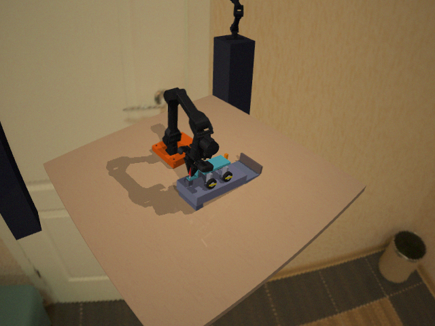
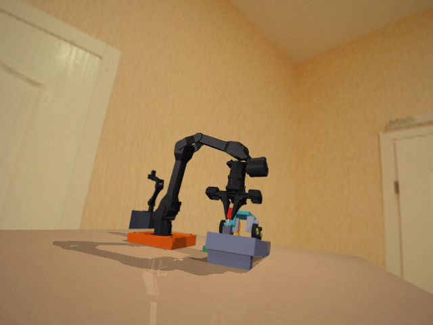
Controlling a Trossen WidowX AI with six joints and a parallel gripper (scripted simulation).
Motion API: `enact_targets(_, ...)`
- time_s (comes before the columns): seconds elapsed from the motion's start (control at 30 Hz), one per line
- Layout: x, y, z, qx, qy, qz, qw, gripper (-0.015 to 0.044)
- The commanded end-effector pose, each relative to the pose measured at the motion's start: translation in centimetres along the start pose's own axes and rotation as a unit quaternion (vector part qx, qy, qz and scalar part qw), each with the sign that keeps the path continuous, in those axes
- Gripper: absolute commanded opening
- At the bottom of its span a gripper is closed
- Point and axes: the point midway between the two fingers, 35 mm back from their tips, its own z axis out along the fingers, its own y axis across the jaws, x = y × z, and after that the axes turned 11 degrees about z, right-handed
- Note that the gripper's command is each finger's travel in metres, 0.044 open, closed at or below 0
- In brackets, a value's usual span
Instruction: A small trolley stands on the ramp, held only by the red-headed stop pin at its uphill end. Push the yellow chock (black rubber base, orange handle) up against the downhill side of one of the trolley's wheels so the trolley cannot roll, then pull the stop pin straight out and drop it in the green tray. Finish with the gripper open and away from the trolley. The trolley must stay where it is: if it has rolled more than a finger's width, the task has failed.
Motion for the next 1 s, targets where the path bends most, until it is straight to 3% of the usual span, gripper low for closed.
enact_targets(0.0, 0.1, -0.1, -0.5, 0.003, -0.001, -0.001, 1.000, 0.0000)
enact_targets(0.97, 0.2, 0.1, -2.4, 0.003, -0.001, -0.001, 1.000, 0.0000)
